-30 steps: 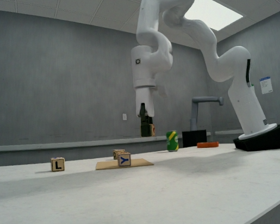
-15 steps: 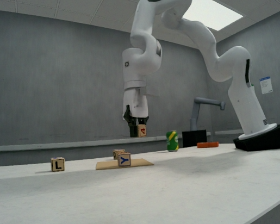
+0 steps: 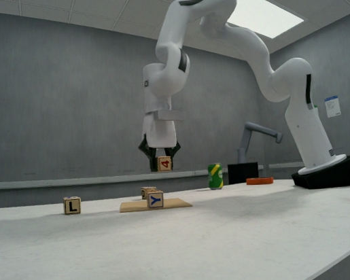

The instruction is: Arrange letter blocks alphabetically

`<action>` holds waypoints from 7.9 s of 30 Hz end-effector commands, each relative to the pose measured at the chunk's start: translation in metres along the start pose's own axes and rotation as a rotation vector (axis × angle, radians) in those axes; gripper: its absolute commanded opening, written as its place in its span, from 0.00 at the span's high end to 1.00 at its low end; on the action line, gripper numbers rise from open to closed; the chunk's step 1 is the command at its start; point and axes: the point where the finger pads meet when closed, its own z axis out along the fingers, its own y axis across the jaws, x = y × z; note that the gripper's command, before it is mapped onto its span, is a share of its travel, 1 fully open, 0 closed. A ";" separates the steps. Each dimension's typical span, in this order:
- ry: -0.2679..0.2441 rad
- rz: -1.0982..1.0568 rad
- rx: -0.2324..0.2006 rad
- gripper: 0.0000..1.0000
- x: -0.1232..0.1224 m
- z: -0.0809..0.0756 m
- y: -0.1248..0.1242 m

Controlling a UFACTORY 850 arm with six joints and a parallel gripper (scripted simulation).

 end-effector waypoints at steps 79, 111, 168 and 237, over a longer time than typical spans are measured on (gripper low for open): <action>0.004 0.384 -0.006 0.56 -0.036 0.094 0.019; 0.004 0.384 -0.006 0.56 -0.036 0.096 0.020; 0.004 0.384 -0.006 0.43 -0.036 0.098 0.020; 0.004 0.384 -0.007 0.00 -0.036 0.008 0.019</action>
